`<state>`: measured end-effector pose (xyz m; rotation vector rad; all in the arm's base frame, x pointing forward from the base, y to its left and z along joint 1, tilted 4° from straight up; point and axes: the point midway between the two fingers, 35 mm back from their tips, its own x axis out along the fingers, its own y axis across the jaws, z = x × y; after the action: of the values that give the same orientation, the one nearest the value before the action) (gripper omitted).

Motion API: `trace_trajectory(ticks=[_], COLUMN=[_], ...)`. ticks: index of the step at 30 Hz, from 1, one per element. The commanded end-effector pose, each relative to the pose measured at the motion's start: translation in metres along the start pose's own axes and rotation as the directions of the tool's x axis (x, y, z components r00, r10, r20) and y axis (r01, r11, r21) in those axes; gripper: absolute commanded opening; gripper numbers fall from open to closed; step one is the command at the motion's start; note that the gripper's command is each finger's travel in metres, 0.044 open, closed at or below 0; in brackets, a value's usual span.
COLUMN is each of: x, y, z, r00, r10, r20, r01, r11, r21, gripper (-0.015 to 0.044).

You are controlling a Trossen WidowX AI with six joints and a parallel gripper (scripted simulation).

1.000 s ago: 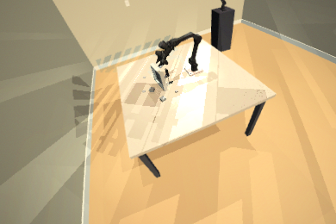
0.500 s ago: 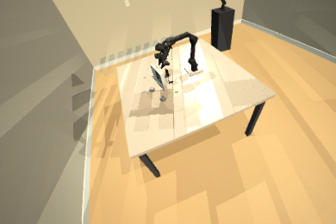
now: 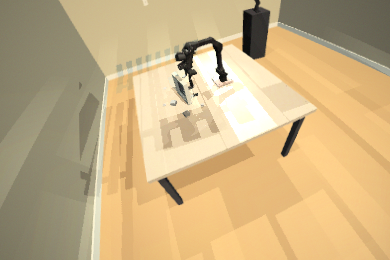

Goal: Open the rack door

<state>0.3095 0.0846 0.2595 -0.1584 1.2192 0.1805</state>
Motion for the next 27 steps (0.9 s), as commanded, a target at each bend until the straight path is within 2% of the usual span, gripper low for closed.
trace_trajectory(ticks=[1, 5, 27], x=[-0.002, -0.005, 0.025], y=[0.004, 0.008, 0.009], z=[-0.005, -0.01, -0.015], r00=[0.997, 0.991, 0.982], r10=[-0.006, -0.009, 0.019], r20=[-0.071, -0.137, -0.189], r01=[0.005, 0.005, -0.027], r11=[1.0, 1.0, 0.999], r21=[-0.013, -0.027, -0.04], gripper=[0.029, 0.029, 0.029])
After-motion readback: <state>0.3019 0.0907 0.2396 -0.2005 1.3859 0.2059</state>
